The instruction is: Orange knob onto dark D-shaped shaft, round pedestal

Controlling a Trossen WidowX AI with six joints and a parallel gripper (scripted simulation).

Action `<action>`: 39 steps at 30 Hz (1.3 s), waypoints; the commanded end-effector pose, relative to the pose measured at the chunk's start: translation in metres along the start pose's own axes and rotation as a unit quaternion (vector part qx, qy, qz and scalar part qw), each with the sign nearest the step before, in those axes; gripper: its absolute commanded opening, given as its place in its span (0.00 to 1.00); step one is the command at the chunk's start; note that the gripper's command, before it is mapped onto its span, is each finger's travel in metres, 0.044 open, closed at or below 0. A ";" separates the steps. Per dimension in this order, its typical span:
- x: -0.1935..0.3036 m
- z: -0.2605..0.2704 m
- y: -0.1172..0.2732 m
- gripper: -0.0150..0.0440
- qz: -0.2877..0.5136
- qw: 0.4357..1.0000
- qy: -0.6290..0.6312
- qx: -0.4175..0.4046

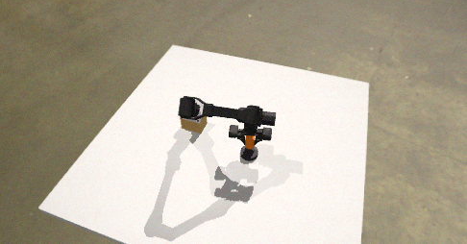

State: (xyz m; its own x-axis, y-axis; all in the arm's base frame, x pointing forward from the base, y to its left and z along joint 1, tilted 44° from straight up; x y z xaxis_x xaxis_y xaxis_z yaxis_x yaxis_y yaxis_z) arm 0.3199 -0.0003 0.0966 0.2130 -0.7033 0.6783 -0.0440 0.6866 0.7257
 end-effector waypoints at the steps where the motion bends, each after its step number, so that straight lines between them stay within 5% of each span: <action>1: 0.000 0.000 -0.001 0.25 0.001 1.000 0.002 0.000; 39: 0.000 -0.001 0.000 0.25 0.001 0.994 0.106 0.000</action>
State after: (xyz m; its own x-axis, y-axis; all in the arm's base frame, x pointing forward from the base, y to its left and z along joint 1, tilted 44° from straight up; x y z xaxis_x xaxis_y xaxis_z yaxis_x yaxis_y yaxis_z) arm 0.3203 -0.0004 0.0965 0.4120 -0.6493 0.6392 -0.0440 0.6865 0.7258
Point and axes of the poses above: the point midway between the two fingers, 35 mm back from their tips, its own y axis back along the fingers, its own z axis across the jaws, x = y × z, the point moved 7 cm from there along y, back along the fingers, and after that the axes turned 3 degrees about -y, right-handed, at the moved point
